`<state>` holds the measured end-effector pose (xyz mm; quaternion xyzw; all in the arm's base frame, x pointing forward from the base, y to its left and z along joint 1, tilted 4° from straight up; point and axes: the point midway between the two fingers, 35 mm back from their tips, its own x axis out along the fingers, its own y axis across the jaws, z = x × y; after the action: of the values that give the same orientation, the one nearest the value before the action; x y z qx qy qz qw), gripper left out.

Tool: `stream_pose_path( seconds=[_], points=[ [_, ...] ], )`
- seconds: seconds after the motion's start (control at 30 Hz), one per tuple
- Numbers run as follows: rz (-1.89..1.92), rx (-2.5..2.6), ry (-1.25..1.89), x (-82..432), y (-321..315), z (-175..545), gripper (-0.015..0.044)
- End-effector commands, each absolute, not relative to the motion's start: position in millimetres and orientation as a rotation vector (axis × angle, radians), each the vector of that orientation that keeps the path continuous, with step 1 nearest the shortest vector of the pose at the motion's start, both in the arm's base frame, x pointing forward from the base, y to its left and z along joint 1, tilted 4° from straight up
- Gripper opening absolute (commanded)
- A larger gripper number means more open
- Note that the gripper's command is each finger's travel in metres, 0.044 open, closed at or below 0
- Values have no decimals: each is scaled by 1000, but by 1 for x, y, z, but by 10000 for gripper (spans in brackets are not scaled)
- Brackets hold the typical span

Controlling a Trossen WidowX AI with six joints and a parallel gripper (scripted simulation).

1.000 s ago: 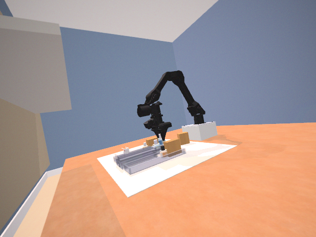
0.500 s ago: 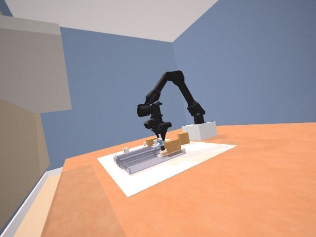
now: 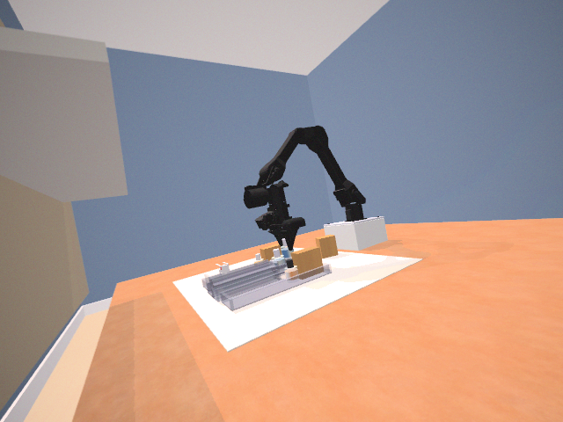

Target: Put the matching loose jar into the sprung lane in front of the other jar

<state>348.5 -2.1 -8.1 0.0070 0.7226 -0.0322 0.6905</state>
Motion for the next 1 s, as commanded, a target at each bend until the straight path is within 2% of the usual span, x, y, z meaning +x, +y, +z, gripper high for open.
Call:
stream_pose_path(
  seconds=[0.0,0.97],
  points=[
    [-67,15,1592,356,-2,-6,0],
    [-67,15,1592,357,-2,-13,0]
  ],
)
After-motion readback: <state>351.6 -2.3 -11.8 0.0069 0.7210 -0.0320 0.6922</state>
